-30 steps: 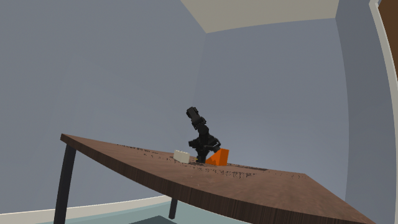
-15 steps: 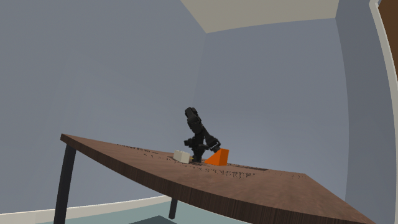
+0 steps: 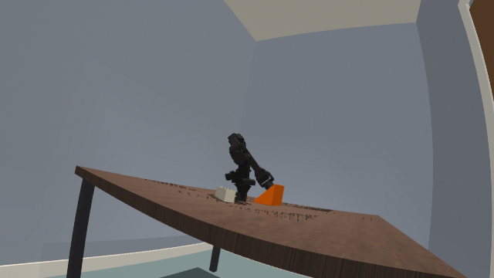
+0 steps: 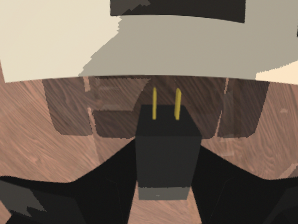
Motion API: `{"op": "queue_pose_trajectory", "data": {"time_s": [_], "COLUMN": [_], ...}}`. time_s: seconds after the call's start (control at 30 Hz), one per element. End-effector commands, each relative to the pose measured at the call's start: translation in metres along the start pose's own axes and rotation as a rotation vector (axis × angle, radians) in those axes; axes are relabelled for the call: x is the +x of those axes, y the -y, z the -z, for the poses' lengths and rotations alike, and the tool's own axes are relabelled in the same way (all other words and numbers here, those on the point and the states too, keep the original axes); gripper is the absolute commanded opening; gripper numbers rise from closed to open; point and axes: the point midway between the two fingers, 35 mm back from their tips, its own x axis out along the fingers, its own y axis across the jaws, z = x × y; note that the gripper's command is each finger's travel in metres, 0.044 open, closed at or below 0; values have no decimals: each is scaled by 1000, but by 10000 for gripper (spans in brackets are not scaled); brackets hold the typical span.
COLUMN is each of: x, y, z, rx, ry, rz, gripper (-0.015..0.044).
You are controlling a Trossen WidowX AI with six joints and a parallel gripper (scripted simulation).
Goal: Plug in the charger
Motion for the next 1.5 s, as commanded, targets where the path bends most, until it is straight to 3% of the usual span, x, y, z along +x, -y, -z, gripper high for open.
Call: {"op": "queue_pose_trajectory", "data": {"time_s": [0.0,1.47], "x": [0,-1], "y": [0,1], "z": [-1,-10], "rx": [-5,-5], "ry": [2,3], "rz": [2,2], "gripper": [0,0]}}
